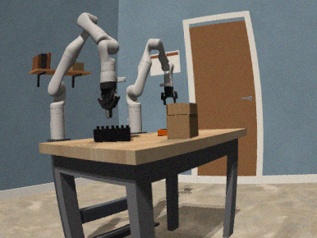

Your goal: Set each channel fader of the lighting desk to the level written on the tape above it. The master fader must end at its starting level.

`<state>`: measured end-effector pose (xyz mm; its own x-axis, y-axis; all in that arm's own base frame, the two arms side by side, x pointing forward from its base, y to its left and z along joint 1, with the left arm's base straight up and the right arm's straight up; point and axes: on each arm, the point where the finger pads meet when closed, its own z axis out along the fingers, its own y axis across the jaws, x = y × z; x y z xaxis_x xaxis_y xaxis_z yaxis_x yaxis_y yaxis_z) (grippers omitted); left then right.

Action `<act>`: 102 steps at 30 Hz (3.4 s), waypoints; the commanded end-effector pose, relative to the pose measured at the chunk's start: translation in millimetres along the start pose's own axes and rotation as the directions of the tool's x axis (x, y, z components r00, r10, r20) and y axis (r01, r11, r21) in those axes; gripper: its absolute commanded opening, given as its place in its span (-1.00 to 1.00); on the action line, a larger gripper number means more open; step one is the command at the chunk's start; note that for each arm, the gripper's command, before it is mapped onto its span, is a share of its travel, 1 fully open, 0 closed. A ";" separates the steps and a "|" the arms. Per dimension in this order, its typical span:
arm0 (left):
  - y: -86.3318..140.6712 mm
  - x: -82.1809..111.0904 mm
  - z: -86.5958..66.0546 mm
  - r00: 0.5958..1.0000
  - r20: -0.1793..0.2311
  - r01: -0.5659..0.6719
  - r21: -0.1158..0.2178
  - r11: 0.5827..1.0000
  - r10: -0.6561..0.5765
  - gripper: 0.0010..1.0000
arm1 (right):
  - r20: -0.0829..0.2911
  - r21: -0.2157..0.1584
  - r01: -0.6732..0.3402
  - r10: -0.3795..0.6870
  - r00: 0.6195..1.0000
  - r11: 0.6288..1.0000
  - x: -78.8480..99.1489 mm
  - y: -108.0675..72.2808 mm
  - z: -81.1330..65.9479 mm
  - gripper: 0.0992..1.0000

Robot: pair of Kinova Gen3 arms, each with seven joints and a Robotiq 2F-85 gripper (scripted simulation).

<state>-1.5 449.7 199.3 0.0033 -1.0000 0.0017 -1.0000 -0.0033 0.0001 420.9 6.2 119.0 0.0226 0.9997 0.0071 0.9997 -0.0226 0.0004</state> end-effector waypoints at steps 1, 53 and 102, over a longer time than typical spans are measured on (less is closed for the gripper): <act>0.0 -0.3 -0.7 1.000 0.002 0.000 0.000 1.000 0.000 1.00 | 0.007 -0.001 -0.147 0.147 0.989 0.989 0.4 2.6 -0.4 -1.00; 0.0 -0.3 -0.7 1.000 0.002 0.000 0.000 1.000 0.000 1.00 | -0.003 -0.006 -0.924 0.924 -0.383 -0.383 5.5 31.2 2.1 -1.00; 0.0 -0.3 -0.7 1.000 0.002 0.000 0.000 1.000 0.000 1.00 | -0.006 -0.004 -0.646 0.646 -0.763 -0.763 6.8 38.7 2.7 -1.00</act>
<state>-1.5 449.7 199.3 0.0033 -1.0000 0.0017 -1.0000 -0.0033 0.0001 459.3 12.2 115.7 0.6286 -0.7777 -0.0002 -0.7777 -0.6286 0.0007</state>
